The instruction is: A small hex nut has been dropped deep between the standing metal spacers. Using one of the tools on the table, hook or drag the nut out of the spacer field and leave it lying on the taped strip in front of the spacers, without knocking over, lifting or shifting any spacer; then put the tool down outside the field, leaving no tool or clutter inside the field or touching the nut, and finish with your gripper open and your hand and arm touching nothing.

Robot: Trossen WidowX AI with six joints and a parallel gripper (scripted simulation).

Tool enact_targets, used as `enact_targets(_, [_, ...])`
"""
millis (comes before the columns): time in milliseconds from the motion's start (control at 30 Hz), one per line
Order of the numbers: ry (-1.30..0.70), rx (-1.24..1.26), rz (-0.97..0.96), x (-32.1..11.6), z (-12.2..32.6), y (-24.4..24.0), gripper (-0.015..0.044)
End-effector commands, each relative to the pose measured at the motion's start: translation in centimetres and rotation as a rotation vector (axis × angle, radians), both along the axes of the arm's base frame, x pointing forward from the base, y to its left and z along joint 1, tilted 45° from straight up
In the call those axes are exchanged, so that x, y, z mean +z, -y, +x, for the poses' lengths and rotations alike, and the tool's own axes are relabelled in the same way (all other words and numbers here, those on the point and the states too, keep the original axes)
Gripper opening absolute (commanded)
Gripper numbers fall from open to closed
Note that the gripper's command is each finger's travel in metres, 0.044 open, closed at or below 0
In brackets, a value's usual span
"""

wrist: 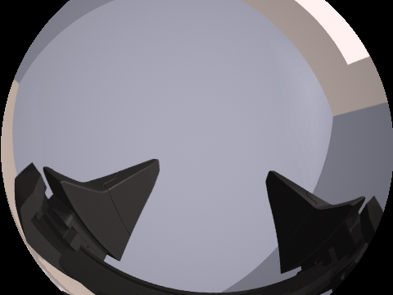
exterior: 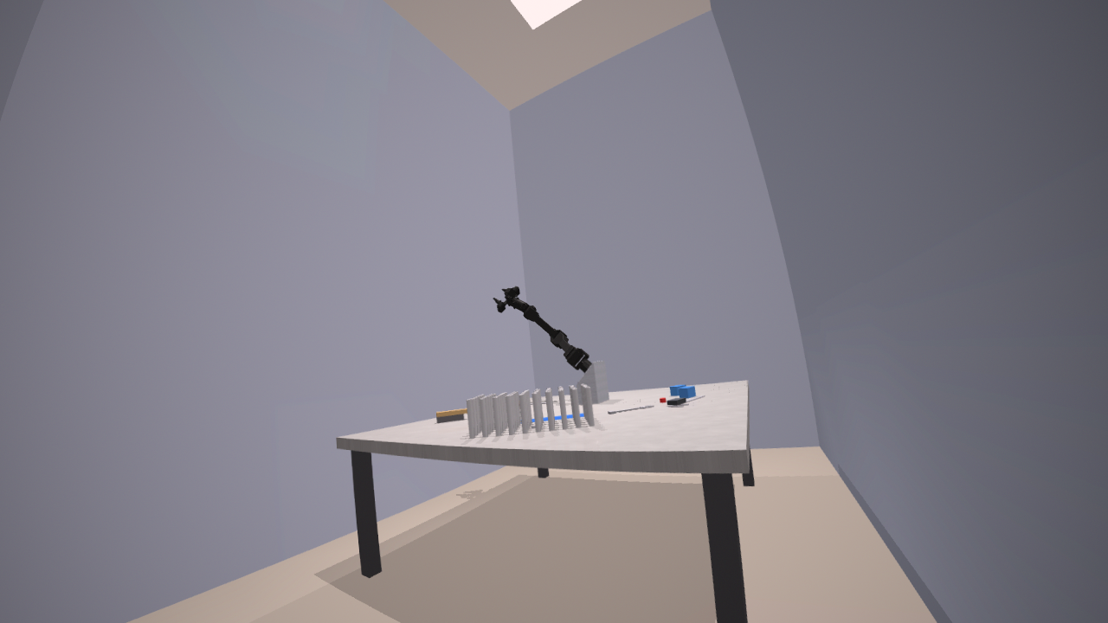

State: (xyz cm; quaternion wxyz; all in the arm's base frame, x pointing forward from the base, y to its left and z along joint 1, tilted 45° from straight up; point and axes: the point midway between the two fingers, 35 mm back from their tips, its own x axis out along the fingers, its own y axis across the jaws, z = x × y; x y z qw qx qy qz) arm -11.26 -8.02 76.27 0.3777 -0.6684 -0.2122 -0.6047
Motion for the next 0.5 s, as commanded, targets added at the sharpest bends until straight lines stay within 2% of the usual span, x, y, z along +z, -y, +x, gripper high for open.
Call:
enact_targets(0, [-0.003, 0.005, -0.001, 0.0, 0.3, -0.1, 0.0426])
enact_targets(33, [-0.013, 0.020, -0.003, 0.1, 1.1, -0.5, 0.0440])
enact_targets(167, [-0.092, 0.137, -0.009, 0.2, 7.5, -3.0, 0.0440])
enact_targets(267, [-0.132, 0.194, -0.008, -0.1, 10.6, -4.2, 0.0440])
enact_targets(467, [-0.254, 0.354, 0.019, -1.9, 19.6, -7.4, 0.0440])
